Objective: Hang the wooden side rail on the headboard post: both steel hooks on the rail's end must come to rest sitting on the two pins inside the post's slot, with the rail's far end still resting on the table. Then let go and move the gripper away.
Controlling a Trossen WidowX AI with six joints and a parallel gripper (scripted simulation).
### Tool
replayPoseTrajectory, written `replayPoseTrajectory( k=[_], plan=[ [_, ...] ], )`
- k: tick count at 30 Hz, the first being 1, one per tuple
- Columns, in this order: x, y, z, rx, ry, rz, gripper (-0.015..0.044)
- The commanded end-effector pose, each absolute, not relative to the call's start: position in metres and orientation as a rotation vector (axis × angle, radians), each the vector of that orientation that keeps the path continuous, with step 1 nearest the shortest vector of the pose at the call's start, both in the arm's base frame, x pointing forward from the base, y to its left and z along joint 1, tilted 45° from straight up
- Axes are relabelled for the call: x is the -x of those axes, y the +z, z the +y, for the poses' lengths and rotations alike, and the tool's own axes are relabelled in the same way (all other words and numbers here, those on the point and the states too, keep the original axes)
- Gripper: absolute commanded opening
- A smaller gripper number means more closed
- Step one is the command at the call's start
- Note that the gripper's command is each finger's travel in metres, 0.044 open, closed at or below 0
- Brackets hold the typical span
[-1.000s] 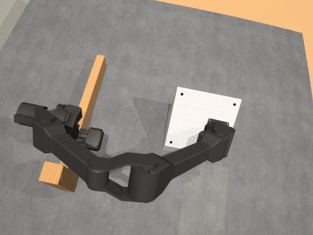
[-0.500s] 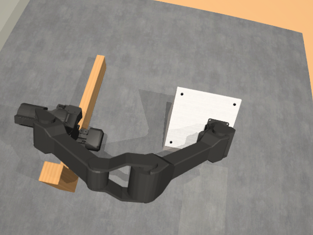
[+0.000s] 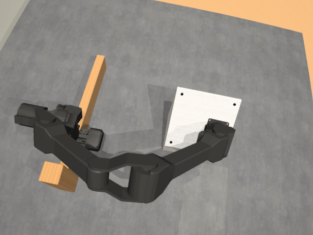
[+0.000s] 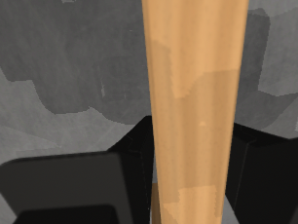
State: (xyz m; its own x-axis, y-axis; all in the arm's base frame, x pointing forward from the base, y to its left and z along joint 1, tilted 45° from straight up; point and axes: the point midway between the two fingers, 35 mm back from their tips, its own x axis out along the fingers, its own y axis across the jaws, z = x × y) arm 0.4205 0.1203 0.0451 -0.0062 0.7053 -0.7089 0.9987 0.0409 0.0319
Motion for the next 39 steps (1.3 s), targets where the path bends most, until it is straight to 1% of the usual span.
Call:
replayPoseTrajectory(
  k=[1, 12, 17, 22, 28, 39],
  plan=[
    [-0.421, 0.045, 0.120, -1.720, -0.682, 1.768, 0.0026],
    [-0.421, 0.045, 0.120, -1.720, -0.682, 1.768, 0.0315],
    [-0.421, 0.069, 0.096, -1.720, -0.672, 1.766, 0.0440],
    [-0.421, 0.073, 0.091, -1.720, -0.670, 1.766, 0.0440],
    [-0.422, 0.052, 0.070, -1.719, -0.672, 1.765, 0.0440],
    [-0.423, 0.055, 0.071, -1.727, -0.672, 1.759, 0.0440]
  ],
)
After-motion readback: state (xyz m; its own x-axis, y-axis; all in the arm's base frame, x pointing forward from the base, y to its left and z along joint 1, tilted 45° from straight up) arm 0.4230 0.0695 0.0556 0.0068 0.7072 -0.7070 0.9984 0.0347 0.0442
